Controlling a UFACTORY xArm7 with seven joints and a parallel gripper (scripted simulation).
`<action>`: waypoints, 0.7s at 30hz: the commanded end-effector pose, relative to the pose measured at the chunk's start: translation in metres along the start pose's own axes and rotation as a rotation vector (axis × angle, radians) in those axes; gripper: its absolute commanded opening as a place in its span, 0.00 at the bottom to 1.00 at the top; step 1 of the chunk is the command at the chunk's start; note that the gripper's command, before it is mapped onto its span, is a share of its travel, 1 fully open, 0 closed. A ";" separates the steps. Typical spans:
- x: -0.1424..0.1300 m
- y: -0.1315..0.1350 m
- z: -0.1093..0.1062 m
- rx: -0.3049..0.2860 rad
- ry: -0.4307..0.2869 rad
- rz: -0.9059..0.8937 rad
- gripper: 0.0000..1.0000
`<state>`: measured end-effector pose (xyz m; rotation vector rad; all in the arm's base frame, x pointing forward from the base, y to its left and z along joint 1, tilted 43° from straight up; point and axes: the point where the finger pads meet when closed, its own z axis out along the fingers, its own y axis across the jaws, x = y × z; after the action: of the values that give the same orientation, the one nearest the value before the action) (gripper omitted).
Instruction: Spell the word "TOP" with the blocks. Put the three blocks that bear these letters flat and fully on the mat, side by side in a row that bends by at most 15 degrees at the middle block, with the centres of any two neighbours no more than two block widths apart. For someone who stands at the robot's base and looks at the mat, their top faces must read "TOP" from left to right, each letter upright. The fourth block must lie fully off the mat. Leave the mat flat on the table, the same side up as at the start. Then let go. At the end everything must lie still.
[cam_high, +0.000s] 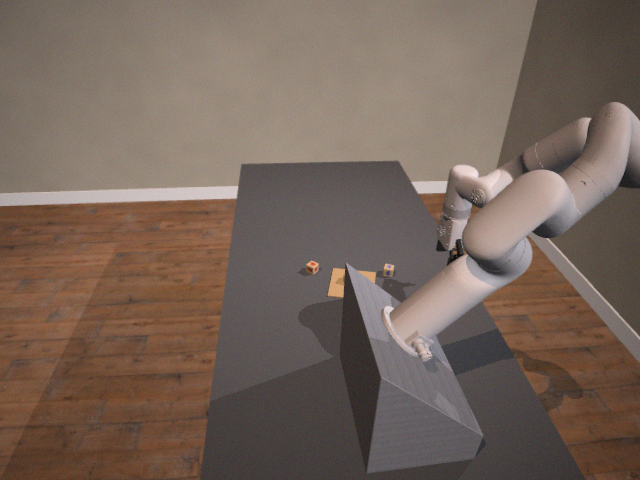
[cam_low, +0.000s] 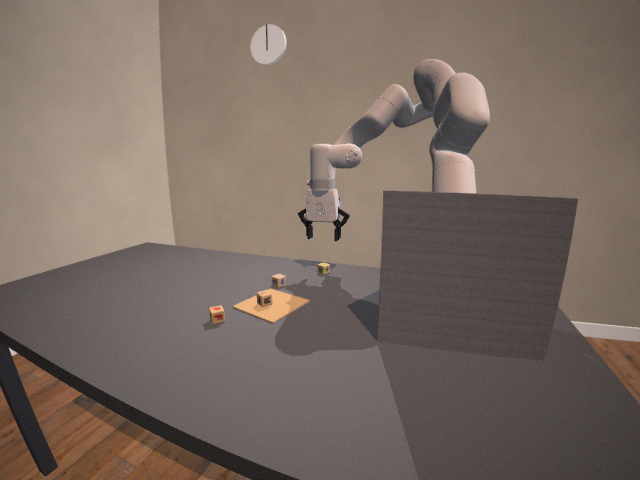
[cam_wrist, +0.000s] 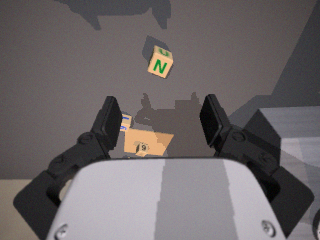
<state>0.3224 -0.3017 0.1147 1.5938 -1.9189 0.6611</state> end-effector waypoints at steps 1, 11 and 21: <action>0.000 -0.001 0.001 -0.002 -0.008 -0.139 1.00; 0.000 -0.001 0.005 -0.001 -0.009 -0.392 1.00; -0.001 -0.001 0.008 0.000 -0.009 -0.632 1.00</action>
<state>0.3210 -0.3067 0.1089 1.9796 -1.4075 0.4364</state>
